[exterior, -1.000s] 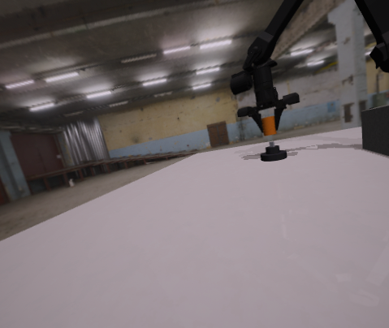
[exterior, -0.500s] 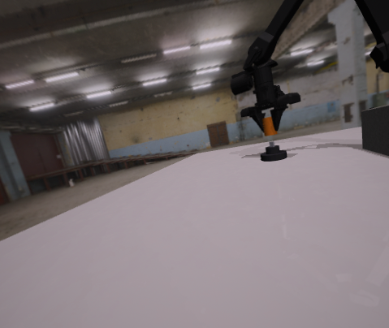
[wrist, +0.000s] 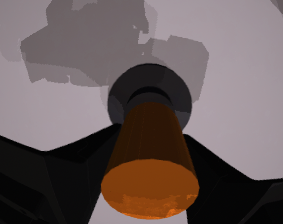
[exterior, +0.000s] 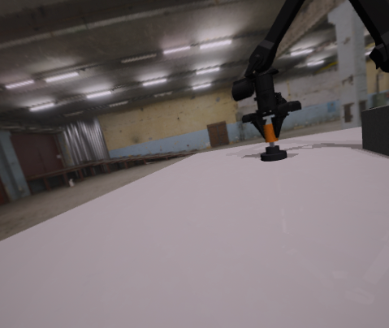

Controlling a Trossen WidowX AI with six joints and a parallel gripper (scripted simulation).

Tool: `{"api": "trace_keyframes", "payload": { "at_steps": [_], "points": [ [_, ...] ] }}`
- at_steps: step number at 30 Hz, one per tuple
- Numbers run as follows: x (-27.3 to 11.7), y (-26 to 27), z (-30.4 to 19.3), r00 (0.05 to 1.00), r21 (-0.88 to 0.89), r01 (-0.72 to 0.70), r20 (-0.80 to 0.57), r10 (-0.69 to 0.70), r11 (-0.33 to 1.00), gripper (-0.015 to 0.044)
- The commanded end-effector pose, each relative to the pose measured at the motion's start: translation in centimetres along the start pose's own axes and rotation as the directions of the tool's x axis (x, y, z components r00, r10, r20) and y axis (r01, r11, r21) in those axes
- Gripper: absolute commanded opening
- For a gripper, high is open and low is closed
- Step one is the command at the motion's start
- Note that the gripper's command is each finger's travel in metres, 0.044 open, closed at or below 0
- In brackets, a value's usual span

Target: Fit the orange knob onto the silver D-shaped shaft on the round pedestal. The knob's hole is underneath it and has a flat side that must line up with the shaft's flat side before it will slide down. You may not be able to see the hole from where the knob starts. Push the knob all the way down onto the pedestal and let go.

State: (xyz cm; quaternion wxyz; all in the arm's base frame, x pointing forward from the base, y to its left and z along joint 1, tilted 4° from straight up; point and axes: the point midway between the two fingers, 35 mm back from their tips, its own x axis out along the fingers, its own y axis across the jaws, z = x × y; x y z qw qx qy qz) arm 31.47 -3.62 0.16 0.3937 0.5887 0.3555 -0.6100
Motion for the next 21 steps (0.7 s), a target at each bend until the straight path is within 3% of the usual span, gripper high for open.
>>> {"api": "trace_keyframes", "payload": {
  "at_steps": [1,21],
  "points": [
    [-0.08,0.14,0.00,1.000,0.001,-0.003,0.001,0.003,1.000,0.0000],
    [0.32,0.03,0.03,1.000,0.000,-0.003,0.001,0.003,1.000,0.0000]
  ]
}}
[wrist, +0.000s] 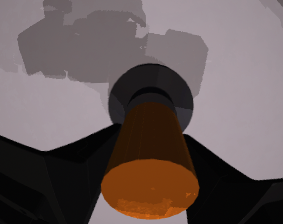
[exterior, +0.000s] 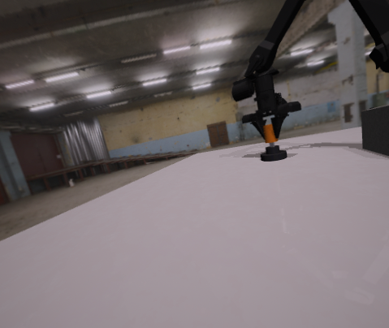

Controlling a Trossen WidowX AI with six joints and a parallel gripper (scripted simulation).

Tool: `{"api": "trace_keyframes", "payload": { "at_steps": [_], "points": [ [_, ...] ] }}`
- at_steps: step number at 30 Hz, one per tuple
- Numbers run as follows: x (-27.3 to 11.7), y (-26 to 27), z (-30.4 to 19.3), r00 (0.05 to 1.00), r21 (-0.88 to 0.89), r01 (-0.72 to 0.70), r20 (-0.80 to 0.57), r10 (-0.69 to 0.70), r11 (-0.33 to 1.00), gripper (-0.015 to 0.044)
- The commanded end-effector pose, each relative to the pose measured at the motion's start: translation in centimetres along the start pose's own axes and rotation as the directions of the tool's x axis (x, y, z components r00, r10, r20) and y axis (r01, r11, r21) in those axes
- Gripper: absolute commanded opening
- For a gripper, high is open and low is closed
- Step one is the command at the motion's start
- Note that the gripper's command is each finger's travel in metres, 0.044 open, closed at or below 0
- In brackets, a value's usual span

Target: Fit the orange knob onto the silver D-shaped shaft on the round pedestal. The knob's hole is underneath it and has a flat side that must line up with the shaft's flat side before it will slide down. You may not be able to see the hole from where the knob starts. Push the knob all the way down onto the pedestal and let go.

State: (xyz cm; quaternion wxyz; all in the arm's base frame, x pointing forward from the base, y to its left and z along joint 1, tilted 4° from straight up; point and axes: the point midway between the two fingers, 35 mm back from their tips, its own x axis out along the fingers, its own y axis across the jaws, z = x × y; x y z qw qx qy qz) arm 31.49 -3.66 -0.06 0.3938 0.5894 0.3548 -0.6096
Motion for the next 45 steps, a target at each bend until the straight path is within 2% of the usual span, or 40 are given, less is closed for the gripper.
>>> {"api": "trace_keyframes", "payload": {
  "at_steps": [1,18,22,39,45],
  "points": [
    [0.1,0.0,0.0,1.000,-0.001,-0.001,0.002,0.001,1.000,0.0000],
    [0.3,0.1,0.0,1.000,0.000,-0.001,0.002,0.001,1.000,0.0000],
    [0.3,0.1,0.0,1.000,-0.045,-0.001,0.002,0.001,0.999,0.0000],
    [1.4,-0.1,0.0,1.000,0.066,-0.001,0.002,0.001,0.998,0.0000],
    [1.8,-0.1,0.1,1.000,0.032,-0.001,0.002,0.001,1.000,0.0000]
  ]
}}
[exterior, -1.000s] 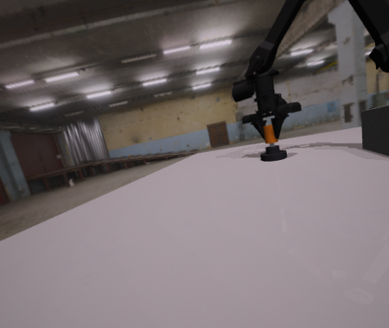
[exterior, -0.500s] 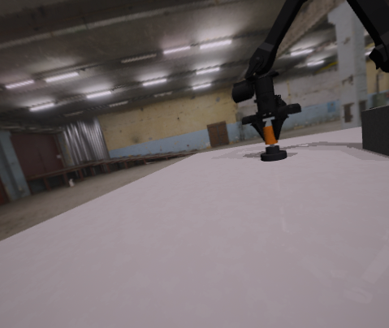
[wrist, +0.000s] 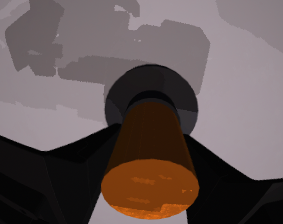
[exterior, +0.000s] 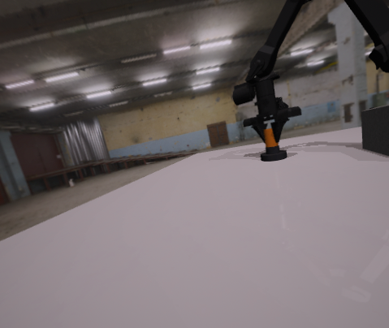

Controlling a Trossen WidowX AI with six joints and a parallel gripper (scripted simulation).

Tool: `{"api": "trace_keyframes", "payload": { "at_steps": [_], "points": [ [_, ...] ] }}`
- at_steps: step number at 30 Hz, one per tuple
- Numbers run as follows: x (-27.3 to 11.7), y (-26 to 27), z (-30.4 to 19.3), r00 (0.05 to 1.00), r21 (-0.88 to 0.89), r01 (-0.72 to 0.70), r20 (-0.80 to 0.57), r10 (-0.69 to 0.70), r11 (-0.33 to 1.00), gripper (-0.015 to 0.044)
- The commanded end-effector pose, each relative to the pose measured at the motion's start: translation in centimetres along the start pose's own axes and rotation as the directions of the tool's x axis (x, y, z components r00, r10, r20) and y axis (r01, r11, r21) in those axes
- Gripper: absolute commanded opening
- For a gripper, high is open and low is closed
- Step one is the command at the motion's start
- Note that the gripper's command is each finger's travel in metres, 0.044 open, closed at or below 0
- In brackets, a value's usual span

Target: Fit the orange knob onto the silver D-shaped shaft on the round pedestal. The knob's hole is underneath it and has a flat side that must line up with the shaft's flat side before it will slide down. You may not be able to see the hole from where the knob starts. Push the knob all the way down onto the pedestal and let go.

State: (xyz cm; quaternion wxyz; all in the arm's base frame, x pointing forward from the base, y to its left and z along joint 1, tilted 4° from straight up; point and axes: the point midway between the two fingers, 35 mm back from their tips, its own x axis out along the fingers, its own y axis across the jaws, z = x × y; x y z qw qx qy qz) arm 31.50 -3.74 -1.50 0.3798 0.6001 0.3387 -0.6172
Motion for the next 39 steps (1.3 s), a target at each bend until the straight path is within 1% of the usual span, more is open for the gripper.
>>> {"api": "trace_keyframes", "payload": {
  "at_steps": [1,10,27,34,36,39],
  "points": [
    [0.3,-0.1,0.1,1.000,-0.022,0.003,0.004,-0.003,1.000,0.0000],
    [0.2,-0.1,0.0,1.000,-0.011,0.001,0.000,-0.001,1.000,0.0000],
    [0.2,-0.1,0.0,1.000,-0.011,0.001,0.000,-0.001,1.000,0.0440],
    [-0.1,0.0,0.0,1.000,-0.011,0.001,0.000,-0.001,1.000,0.0440],
    [-2.5,0.3,-0.1,1.000,-0.012,0.001,0.000,-0.001,1.000,0.0440],
    [-8.1,0.2,-0.1,1.000,-0.014,0.001,0.000,-0.001,1.000,0.0440]
  ]
}}
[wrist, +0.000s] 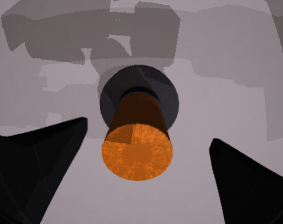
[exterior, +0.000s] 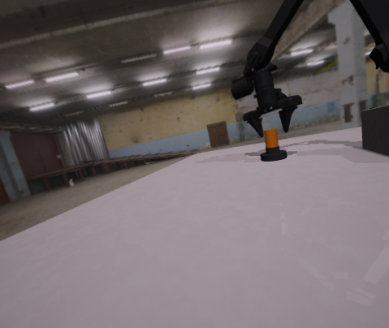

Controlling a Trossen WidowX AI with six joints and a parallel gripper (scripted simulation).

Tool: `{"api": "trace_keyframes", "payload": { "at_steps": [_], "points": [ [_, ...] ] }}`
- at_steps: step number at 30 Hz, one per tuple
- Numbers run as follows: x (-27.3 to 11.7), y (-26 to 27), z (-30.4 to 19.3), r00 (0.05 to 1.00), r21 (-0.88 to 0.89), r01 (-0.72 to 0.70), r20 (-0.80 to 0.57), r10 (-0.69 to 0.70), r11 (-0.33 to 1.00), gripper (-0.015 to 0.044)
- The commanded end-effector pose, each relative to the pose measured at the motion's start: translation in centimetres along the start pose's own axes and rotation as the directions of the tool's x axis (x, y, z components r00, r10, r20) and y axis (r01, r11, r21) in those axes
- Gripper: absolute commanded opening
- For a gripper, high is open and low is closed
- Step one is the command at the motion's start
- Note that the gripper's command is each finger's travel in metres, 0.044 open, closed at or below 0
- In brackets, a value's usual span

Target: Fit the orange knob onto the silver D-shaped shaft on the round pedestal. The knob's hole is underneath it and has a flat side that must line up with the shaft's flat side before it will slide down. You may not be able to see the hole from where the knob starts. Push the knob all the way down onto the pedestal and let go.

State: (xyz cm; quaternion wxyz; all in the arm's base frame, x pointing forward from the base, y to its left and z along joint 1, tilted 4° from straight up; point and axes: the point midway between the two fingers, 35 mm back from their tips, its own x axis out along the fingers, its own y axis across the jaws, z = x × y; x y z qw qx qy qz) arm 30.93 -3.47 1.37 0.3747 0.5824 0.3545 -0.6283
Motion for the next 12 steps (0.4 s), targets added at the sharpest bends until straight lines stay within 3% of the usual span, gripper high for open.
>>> {"api": "trace_keyframes", "payload": {
  "at_steps": [1,12],
  "points": [
    [-6.15,0.30,-0.10,0.999,0.006,-0.045,-0.020,0.045,0.999,0.0440],
    [-6.49,0.62,-0.26,0.999,0.006,-0.045,-0.020,0.045,0.999,0.0440]
  ]
}}
